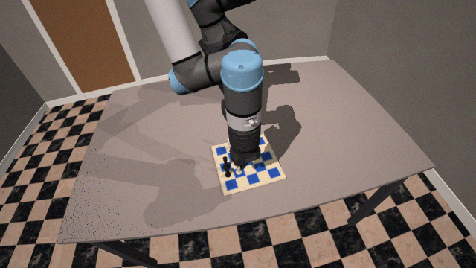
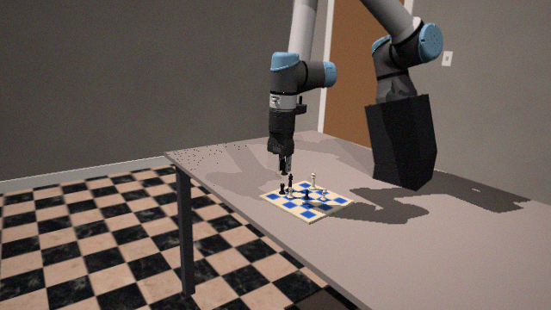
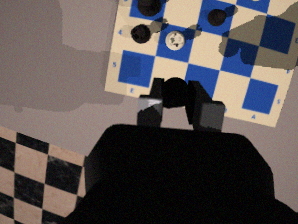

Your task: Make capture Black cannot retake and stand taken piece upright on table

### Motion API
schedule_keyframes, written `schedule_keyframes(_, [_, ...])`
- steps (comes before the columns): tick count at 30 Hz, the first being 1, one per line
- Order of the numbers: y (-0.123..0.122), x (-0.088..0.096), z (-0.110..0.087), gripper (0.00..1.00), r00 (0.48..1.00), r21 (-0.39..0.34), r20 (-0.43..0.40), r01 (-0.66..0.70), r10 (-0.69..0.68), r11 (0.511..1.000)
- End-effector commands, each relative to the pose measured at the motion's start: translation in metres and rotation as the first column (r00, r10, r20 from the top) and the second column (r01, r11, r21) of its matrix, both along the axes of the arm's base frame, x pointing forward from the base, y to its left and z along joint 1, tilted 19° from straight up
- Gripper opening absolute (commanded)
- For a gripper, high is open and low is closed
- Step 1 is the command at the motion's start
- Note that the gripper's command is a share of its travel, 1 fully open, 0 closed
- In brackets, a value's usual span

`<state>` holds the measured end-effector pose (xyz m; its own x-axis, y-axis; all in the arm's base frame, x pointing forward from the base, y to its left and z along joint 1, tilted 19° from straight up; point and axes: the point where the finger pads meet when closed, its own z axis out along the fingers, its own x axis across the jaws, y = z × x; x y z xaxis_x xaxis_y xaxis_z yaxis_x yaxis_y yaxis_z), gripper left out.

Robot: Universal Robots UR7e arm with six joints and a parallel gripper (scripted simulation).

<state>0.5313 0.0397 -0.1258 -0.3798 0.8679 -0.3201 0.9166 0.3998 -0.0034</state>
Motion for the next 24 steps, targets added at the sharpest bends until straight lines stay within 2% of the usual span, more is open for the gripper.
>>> schedule_keyframes(1, [0.003, -0.001, 0.009, 0.00, 1.000, 0.000, -0.002, 0.001, -0.001, 1.000])
schedule_keyframes(16, [-0.001, -0.003, 0.011, 0.00, 1.000, 0.001, 0.000, 0.006, -0.006, 1.000])
schedule_keyframes(20, [-0.031, -0.016, 0.016, 0.00, 0.999, 0.009, 0.012, 0.050, -0.050, 0.999])
schedule_keyframes(24, [-0.079, -0.044, 0.025, 0.00, 0.992, 0.022, 0.034, 0.124, -0.125, 0.992])
